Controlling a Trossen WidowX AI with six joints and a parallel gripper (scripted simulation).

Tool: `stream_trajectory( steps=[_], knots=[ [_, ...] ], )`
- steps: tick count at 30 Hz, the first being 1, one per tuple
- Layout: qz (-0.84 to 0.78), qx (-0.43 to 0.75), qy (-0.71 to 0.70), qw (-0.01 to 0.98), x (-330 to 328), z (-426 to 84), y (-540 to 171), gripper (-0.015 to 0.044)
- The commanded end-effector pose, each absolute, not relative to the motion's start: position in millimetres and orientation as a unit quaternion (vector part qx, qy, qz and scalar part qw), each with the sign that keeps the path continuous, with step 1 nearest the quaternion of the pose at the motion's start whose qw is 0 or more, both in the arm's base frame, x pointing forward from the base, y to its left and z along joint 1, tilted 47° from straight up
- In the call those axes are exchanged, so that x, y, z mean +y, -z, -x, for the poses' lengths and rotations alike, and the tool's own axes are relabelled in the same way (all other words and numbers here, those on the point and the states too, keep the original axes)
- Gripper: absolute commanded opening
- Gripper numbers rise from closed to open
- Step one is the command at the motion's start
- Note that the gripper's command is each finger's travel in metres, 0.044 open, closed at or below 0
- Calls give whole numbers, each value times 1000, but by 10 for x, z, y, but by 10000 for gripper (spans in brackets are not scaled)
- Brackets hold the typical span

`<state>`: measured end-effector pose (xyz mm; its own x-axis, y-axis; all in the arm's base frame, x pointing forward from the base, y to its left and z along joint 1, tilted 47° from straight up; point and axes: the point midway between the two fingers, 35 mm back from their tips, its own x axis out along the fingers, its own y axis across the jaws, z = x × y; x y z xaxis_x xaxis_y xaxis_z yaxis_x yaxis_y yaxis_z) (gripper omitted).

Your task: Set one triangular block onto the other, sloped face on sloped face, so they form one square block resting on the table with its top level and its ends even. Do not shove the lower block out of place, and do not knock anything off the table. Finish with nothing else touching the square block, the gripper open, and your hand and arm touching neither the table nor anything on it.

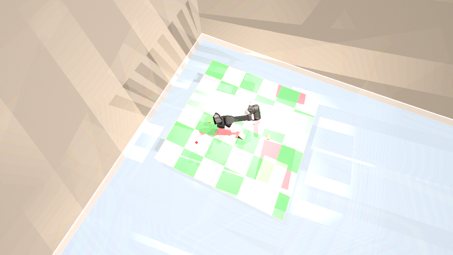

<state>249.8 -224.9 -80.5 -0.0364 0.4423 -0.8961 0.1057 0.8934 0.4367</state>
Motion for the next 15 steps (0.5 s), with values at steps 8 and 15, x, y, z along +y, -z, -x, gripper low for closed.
stream_trajectory(
  steps=[8, 15],
  knots=[
    [-106, 659, -263, 697, -2298, -2494, 809, 0],
    [-46, 613, -344, 710, -2314, -2491, 809, 0]
  ],
)
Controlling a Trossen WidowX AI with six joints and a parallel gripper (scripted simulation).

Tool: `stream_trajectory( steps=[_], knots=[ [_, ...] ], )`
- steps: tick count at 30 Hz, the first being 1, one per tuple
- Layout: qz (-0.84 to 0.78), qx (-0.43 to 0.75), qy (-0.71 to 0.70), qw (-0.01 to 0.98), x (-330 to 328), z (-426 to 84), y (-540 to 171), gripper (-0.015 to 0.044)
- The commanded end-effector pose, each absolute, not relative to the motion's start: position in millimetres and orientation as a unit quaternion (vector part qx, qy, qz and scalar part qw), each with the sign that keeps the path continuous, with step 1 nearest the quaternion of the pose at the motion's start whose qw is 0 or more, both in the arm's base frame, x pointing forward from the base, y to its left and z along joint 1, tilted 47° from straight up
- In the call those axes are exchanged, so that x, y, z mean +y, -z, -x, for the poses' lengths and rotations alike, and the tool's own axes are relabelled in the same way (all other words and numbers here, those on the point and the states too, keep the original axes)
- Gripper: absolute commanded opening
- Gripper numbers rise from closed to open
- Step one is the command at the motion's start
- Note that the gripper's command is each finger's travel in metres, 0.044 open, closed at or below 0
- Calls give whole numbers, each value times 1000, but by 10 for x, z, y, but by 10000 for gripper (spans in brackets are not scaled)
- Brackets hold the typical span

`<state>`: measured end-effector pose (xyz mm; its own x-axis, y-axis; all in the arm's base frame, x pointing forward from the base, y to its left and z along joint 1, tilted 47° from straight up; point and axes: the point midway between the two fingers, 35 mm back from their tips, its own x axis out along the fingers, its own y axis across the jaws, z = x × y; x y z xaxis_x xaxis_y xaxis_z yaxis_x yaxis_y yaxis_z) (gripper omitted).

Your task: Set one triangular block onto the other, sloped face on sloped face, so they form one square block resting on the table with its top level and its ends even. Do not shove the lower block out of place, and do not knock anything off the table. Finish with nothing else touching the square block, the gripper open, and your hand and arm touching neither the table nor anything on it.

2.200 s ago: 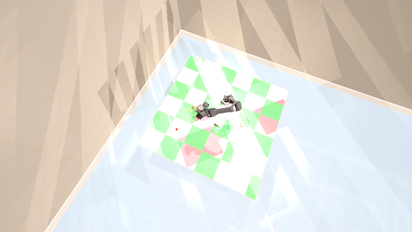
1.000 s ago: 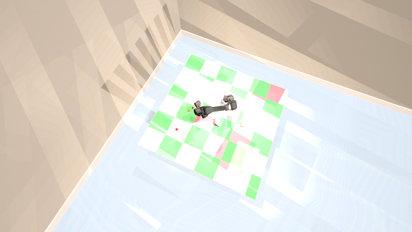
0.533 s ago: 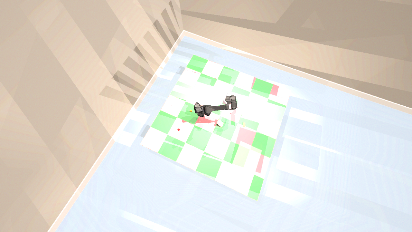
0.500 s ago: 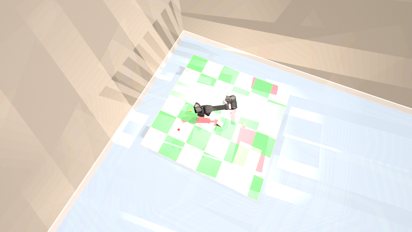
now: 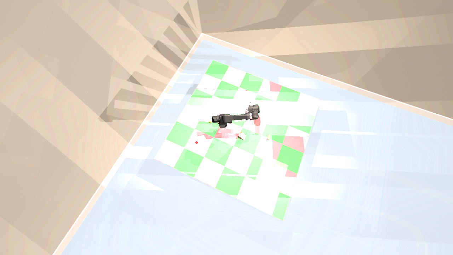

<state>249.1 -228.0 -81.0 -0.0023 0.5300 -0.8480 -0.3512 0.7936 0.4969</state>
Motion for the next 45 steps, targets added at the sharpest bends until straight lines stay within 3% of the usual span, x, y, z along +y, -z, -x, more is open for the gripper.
stream_trajectory(
  steps=[1, 35, 45],
  knots=[
    [-38, 605, -355, 712, -2316, -2491, 809, 0],
    [272, 262, -604, 702, -2421, -2479, 787, 0],
    [277, 260, -602, 703, -2400, -2517, 706, 0]
  ],
)
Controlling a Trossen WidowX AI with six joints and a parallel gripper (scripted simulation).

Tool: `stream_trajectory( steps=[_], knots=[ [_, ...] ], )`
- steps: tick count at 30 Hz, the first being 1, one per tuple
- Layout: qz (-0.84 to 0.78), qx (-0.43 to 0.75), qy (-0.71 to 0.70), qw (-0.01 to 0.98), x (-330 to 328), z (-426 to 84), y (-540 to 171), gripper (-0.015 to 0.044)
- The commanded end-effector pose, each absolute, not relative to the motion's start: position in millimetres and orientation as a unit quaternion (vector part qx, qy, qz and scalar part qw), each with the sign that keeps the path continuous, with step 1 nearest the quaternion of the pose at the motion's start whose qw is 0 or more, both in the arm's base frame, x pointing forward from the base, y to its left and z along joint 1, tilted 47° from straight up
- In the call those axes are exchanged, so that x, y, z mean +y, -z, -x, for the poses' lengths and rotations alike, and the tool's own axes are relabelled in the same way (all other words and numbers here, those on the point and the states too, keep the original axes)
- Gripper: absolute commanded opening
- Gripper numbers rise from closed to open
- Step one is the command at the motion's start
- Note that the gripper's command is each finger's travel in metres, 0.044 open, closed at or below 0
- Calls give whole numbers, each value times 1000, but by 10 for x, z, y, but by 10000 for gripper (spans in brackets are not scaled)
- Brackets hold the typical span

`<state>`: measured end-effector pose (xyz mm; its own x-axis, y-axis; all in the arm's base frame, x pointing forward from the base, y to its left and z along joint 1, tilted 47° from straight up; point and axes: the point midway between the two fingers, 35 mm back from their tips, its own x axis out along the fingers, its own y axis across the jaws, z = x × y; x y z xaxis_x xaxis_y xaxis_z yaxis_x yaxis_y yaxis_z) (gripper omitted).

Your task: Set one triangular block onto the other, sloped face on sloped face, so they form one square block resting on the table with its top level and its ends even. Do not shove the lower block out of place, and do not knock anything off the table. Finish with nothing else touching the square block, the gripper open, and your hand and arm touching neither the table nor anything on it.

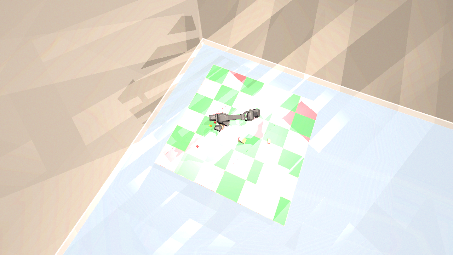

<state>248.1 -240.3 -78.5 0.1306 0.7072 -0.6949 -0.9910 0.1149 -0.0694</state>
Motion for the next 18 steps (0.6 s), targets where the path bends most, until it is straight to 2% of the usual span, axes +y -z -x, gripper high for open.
stream_trajectory(
  steps=[1, 18],
  knots=[
    [276, 262, -600, 704, -2390, -2532, 674, 0],
    [273, 278, -581, 715, -2125, -2789, -9, 0]
  ],
)
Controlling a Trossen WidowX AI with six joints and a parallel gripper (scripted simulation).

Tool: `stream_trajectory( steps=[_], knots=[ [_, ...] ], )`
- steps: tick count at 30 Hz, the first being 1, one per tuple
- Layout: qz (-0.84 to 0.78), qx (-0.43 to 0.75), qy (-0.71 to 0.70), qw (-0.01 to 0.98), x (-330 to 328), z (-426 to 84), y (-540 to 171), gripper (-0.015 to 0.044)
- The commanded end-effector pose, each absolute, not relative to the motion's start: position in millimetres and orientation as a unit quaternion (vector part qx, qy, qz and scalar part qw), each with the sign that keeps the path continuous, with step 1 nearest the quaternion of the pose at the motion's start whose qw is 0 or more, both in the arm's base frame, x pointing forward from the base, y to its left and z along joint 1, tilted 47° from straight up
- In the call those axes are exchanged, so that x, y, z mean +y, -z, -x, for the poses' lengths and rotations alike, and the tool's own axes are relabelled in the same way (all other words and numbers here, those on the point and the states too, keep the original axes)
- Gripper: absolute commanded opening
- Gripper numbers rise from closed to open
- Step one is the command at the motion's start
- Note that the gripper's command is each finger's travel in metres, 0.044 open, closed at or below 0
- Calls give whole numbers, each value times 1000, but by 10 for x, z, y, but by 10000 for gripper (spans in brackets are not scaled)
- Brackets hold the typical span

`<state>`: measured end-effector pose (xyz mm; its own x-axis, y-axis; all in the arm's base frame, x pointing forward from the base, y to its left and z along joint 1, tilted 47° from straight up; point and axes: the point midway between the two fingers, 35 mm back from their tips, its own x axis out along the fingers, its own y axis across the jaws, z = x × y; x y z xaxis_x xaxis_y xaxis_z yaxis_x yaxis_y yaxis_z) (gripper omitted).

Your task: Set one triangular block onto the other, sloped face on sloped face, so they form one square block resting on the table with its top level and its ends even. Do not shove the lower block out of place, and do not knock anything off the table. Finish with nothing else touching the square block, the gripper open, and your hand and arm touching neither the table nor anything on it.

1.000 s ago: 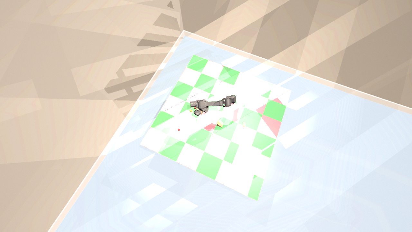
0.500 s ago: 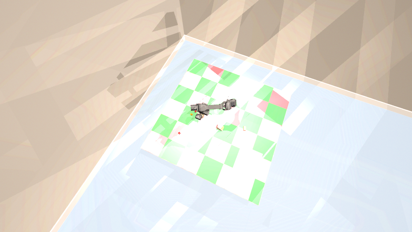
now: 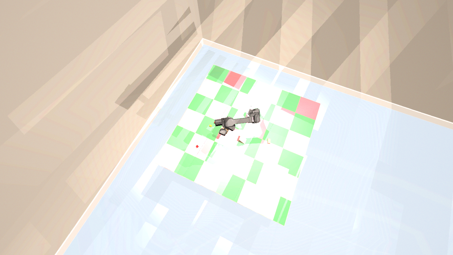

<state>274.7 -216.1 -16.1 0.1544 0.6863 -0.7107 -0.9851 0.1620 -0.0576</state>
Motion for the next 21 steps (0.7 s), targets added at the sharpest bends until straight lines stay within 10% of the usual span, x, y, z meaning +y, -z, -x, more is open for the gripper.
stream_trajectory(
  steps=[1, 21],
  knots=[
    [273, 279, -580, 715, -2104, -2801, -52, 0],
    [273, 280, -565, 727, -1604, -2948, -870, 0]
  ],
)
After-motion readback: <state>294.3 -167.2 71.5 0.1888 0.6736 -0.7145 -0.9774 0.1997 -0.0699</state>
